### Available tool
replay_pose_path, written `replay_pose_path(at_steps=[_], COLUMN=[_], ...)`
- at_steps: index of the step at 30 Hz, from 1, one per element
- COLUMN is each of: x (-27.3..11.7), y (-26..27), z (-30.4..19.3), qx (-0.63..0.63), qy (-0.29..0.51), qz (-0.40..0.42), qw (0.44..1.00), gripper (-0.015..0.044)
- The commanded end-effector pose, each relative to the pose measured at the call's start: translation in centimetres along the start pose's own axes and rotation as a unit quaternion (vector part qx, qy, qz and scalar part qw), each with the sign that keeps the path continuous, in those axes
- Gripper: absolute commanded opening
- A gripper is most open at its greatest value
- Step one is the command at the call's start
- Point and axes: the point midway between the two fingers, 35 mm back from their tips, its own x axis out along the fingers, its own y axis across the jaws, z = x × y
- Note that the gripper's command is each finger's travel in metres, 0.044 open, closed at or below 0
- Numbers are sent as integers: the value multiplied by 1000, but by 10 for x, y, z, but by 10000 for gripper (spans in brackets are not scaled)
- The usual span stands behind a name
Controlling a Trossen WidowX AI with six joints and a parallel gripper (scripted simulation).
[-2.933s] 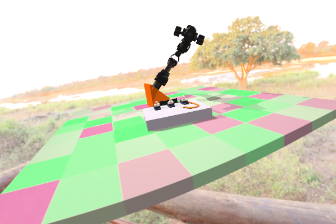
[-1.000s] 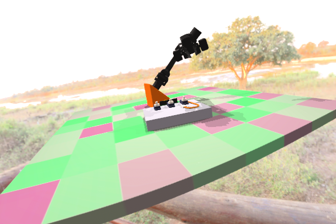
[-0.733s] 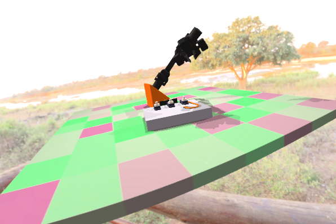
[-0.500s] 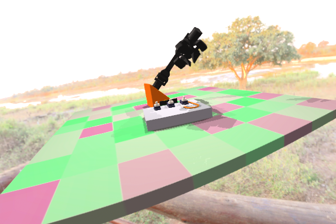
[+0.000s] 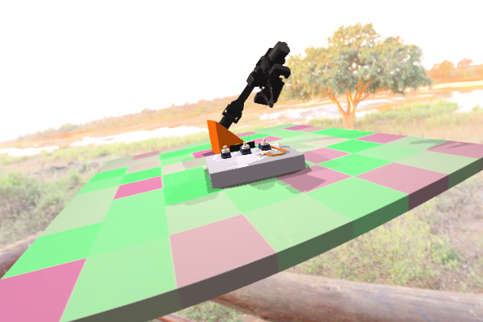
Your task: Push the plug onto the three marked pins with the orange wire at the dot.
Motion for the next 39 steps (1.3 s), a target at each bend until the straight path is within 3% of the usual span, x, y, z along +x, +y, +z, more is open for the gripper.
replay_pose_path(at_steps=[1, 20, 39], x=[10, 50, 83], y=[-5, -29, -54], z=[1, 7, 11], qx=[60, 335, 580], qy=[8, 9, -44], qz=[-29, -159, -274], qw=[998, 929, 766], gripper=[115, 115, 115])
